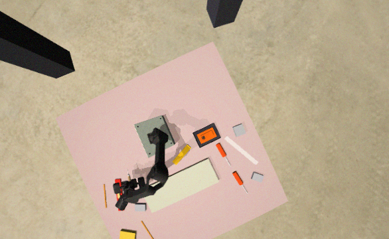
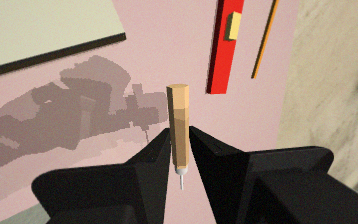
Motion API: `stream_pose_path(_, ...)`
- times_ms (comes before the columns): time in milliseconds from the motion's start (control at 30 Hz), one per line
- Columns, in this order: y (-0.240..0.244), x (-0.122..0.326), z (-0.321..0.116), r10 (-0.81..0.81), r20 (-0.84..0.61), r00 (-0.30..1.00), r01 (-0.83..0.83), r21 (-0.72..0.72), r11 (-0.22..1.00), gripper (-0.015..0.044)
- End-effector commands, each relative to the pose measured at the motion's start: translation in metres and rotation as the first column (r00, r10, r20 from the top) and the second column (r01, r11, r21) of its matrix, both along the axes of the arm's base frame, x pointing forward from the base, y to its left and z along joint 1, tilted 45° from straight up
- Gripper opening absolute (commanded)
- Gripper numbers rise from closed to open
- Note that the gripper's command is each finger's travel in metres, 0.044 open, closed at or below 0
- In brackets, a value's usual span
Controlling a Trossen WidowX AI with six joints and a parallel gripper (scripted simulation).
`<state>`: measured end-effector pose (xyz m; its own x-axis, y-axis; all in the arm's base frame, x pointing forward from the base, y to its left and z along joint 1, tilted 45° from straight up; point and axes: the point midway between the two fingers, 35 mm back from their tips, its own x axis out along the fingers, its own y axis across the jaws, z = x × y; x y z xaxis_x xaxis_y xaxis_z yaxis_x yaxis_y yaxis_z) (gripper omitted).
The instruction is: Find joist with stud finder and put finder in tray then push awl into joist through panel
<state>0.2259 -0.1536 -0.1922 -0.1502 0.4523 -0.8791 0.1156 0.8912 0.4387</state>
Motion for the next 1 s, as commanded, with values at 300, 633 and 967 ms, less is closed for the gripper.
stream_pose_path(300,-0.01,-0.012,-0.004,-0.212,-0.016,0.977,0.198,-0.302,0.932,0.0)
stream_pose_path(633,-0.018,-0.02,0.002,-0.387,0.074,0.919,0.372,-0.486,0.791,0.0)
stream_pose_path(967,-0.026,-0.028,0.016,-0.538,0.236,0.809,0.558,-0.595,0.579,0.0)
